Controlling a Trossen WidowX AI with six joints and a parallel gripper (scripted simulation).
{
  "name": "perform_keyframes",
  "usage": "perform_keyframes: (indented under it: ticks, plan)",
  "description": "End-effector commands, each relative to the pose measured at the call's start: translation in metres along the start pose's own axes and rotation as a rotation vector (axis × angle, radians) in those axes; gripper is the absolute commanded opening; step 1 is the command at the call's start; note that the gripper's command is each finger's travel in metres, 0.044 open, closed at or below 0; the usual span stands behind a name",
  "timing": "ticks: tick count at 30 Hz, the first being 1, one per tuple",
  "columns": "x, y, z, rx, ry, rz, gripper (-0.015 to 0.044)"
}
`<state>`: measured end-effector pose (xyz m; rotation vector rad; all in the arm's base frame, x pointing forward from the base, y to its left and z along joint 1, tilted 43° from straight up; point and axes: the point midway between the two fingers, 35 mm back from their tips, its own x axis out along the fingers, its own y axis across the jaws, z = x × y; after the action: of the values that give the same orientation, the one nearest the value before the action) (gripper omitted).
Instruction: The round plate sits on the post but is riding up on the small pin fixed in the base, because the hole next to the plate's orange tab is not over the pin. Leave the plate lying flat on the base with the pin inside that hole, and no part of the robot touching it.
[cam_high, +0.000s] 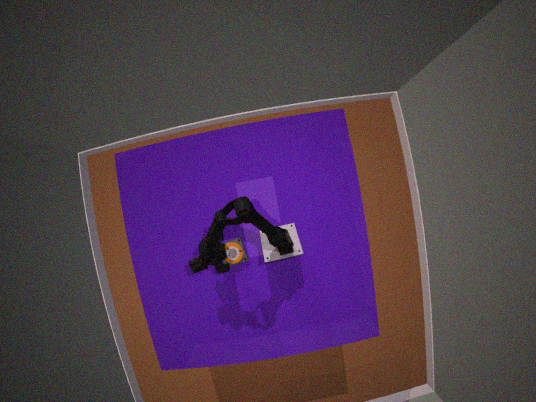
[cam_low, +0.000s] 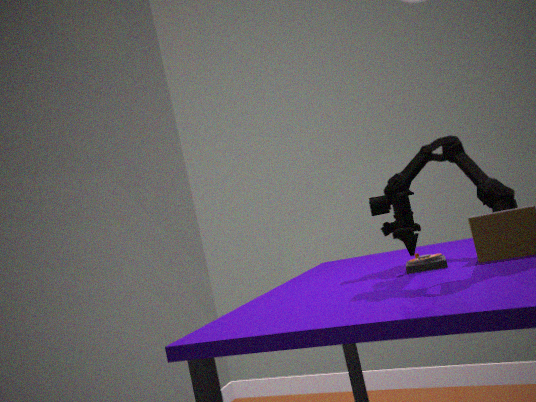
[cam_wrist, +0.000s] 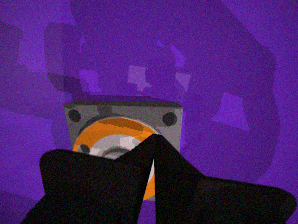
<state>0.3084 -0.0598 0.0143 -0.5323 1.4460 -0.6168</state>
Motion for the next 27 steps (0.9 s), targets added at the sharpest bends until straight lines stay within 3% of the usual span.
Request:
perform_keyframes:
  ticks: [1,27]
  plan:
    - [0.002,-0.006,-0.007,-0.001,0.01,-0.008,0.0]
    - [0.002,-0.016,-0.023,-0.002,0.011,-0.008,0.0]
